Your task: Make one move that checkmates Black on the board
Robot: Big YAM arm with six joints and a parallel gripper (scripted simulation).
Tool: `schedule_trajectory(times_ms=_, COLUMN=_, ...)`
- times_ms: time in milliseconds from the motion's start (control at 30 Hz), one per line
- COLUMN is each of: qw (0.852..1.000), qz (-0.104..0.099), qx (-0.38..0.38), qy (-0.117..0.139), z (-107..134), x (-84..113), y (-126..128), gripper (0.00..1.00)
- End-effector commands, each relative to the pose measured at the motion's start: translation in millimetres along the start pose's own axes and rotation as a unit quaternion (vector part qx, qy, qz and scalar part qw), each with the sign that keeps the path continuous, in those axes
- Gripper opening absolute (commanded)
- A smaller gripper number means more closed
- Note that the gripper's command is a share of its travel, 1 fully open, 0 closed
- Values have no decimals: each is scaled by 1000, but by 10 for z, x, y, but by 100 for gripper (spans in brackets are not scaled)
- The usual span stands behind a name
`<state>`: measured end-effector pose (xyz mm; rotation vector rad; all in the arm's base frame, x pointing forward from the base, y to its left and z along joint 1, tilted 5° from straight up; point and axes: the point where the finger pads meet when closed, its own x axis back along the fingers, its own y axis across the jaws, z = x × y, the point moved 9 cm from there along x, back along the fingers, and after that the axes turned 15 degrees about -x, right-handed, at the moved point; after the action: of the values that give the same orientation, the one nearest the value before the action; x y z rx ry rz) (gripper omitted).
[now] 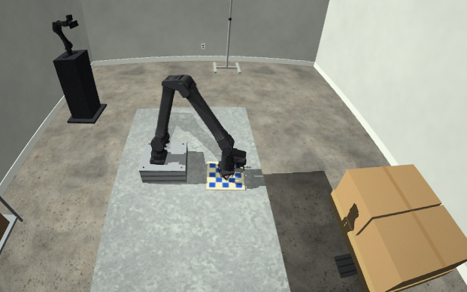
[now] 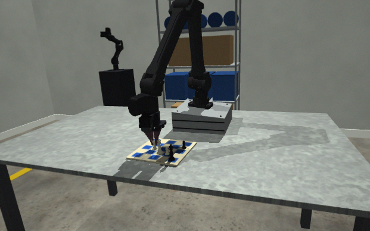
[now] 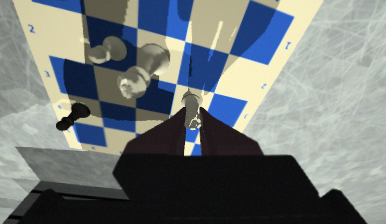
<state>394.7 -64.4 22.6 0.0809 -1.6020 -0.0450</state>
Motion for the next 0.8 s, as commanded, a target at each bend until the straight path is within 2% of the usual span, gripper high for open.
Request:
schedule_trajectory(times_ms=0, qw=1000, qz=-2, qx=2, qy=13, z=48, x=-97, y=65, gripper=0)
schedule_trajectory(times_ms=33, qw=1000, qz=-3, qx=1, qy=18, z=64, x=-87, y=68, gripper=0)
schedule_trajectory(times_ms=100, qw=1000, qz=0, qx=5, qy=2, z=24, x=93, y=73, gripper=0)
schedule_trajectory(times_ms=133, qw=1000, qz=0, qx=6, qy=2, z=24, x=128, y=70, gripper=0)
schedule_trajectory(times_ms=233, qw=1000, qz=5, qx=7, qy=-21, z=-159, x=401, y=-11, gripper=0)
schedule_trajectory(times_ms=400, qw=1000, qz=6, qx=2, qy=-23, z=-149, x=793, y=-51, gripper=0)
schedule_trajectory(times_ms=500, qw=1000, qz=6, qx=2, qy=-23, z=-131, x=839, y=-48, gripper=0)
schedule_trajectory(times_ms=567, qw=1000, qz=6, qx=2, qy=-24, z=-149, x=1022, y=-50, gripper=0)
schedule_trajectory(times_ms=667, qw=1000, qz=7, qx=3, qy=-24, z=-147, x=1160, y=-50, gripper=0)
schedule_trajectory(times_ms=700, qw=1000, qz=7, qx=3, qy=-24, z=-147, x=1183, y=-49, gripper=0)
schedule_trajectory(times_ms=767, qw=1000, qz=3, qx=1, qy=-7, z=-143, x=1062, y=-61, gripper=0)
